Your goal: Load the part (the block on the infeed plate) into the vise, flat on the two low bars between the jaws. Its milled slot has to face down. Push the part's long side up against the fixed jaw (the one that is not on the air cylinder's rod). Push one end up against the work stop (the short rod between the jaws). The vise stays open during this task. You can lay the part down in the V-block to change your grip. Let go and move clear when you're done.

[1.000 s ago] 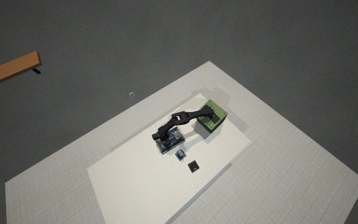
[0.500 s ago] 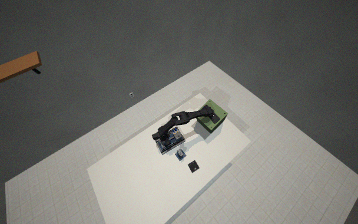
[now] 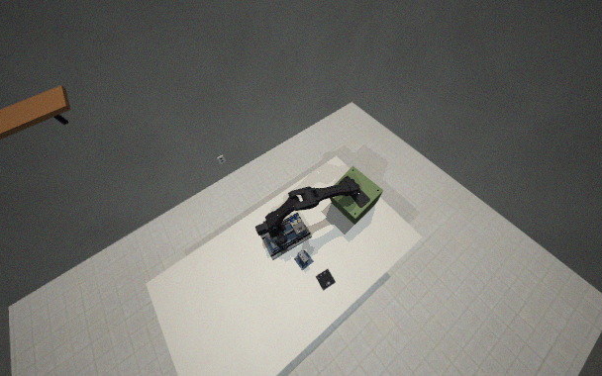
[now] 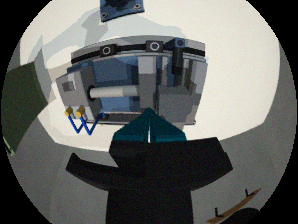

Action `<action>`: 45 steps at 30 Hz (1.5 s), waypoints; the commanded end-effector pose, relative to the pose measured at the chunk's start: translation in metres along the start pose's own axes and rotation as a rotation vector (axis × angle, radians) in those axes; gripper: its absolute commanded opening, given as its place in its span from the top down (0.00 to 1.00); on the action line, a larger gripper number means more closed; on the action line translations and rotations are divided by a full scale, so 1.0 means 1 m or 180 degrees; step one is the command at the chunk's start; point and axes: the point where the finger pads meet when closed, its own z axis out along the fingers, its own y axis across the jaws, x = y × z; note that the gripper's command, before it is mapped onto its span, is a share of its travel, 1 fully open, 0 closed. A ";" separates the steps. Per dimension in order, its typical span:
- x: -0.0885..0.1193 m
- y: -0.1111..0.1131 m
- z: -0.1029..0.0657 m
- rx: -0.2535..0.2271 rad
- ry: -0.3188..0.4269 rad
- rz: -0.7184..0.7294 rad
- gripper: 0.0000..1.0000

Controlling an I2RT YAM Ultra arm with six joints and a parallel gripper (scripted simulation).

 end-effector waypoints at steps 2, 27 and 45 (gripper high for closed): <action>-0.003 -0.018 -0.010 0.0153 -0.0020 -0.0014 1.00; -0.004 -0.014 -0.010 0.0096 -0.0029 -0.0012 1.00; -0.003 -0.017 -0.009 0.0091 -0.0027 -0.0002 1.00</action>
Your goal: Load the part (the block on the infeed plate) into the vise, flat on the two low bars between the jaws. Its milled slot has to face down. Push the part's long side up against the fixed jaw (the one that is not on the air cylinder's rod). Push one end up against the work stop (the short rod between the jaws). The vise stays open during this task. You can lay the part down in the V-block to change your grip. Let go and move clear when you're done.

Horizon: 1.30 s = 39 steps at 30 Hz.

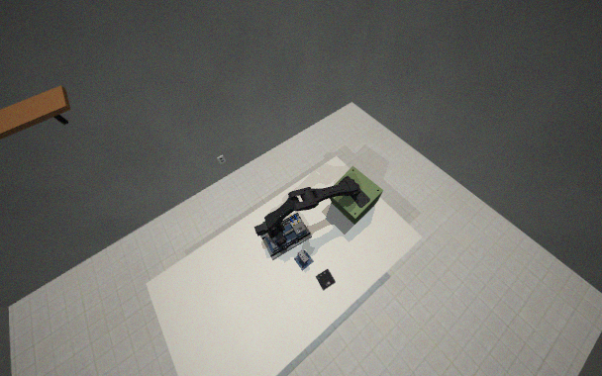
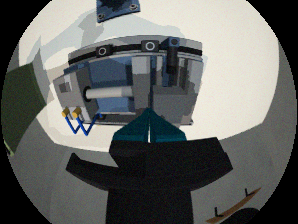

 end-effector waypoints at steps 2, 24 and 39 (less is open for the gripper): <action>-0.003 -0.012 -0.012 0.0071 -0.0029 0.0000 1.00; -0.004 -0.018 -0.012 0.0074 -0.0030 -0.0006 1.00; -0.004 -0.024 -0.011 0.0120 -0.0024 -0.0011 1.00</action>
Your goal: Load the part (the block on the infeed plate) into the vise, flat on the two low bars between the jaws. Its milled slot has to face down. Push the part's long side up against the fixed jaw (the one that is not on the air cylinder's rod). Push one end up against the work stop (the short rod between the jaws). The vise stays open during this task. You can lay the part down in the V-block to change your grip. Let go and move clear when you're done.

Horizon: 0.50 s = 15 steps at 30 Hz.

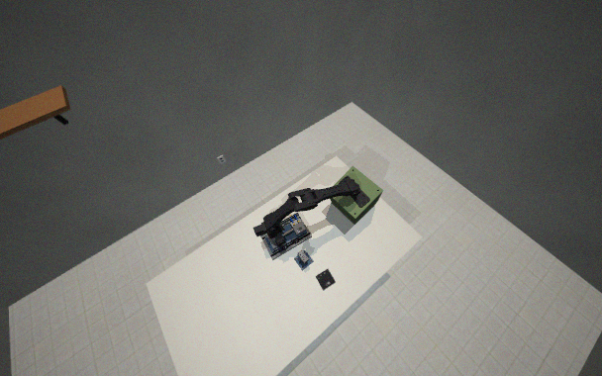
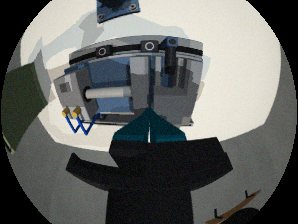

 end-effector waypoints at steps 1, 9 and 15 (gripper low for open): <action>-0.004 -0.023 -0.014 0.0211 -0.0015 -0.0023 1.00; -0.004 -0.024 -0.014 0.0223 -0.0014 -0.0025 1.00; -0.004 -0.024 -0.014 0.0218 -0.0015 -0.0024 1.00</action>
